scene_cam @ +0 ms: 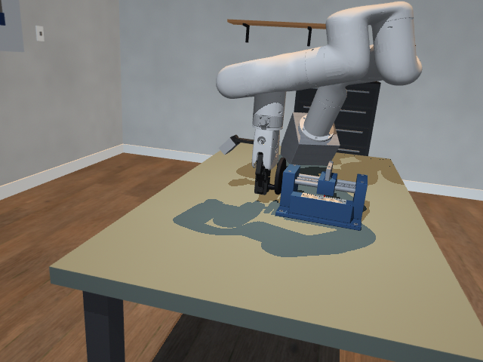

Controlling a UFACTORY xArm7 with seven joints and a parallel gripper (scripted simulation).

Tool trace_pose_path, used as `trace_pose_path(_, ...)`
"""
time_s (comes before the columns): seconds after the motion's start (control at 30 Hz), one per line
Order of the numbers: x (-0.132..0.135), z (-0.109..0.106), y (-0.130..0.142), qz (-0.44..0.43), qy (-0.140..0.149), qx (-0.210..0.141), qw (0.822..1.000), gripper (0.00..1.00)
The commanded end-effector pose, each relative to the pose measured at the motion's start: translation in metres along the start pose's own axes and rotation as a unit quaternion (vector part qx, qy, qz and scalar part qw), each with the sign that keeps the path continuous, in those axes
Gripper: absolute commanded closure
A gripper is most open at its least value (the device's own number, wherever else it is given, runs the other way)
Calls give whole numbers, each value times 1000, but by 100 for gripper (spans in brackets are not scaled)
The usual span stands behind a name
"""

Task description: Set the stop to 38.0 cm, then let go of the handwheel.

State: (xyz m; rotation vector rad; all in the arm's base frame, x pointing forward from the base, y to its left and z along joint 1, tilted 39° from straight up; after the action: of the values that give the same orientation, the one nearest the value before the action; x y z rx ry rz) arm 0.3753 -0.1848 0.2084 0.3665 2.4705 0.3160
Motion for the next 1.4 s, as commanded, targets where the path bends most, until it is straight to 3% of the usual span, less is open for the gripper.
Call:
trace_pose_path(0.0,4,3,-1,0,-1,0,1000,94)
trace_pose_path(1.37,35,9,-3,0,-1,0,1000,94)
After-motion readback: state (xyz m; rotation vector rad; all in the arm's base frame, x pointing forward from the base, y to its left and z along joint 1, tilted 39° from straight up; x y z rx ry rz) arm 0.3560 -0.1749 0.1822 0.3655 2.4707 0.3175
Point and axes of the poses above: the point where the finger pads meet when closed, its own z axis out along the fingers, its own x axis across the jaws, y = z × x, the point moved 5 cm from there along -z, back along the fingers, and after that the axes turned 4 degrees about z, right-handed, at the moved point
